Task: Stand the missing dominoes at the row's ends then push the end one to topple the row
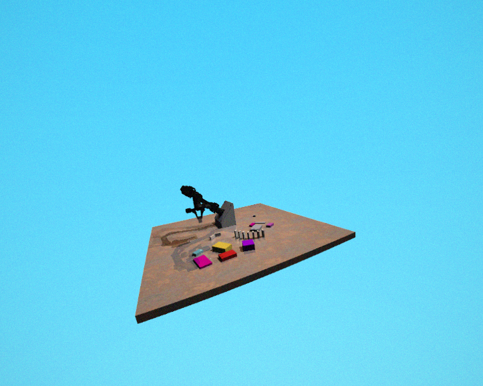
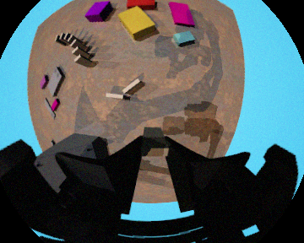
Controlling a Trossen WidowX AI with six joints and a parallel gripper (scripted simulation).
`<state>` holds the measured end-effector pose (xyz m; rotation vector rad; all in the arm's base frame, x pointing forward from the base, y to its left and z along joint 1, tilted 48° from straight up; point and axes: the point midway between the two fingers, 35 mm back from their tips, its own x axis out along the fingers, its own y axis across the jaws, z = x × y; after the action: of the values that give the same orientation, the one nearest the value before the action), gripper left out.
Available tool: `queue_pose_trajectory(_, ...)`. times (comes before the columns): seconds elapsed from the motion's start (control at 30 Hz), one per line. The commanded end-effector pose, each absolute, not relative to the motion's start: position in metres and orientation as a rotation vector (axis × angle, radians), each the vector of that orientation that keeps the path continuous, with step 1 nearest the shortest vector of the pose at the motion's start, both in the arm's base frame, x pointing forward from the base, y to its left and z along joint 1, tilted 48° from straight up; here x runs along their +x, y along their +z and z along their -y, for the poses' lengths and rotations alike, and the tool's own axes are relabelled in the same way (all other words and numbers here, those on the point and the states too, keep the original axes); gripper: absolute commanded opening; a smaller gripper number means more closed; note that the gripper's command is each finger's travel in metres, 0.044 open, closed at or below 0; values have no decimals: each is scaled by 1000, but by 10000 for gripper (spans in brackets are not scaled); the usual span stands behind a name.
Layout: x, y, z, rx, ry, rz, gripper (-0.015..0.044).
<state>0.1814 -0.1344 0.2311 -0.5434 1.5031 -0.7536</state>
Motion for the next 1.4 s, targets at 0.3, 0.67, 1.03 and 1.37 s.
queue_pose_trajectory(0.3, 267, 193, 90, -693, -589, -1597, 107)
queue_pose_trajectory(0.67, 341, 93, 12, -890, -389, -1694, 107)
queue_pose_trajectory(1.03, 344, 63, 41, -886, -383, -1692, 107)
queue_pose_trajectory(1.37, 338, 27, 81, -889, -387, -1691, 107)
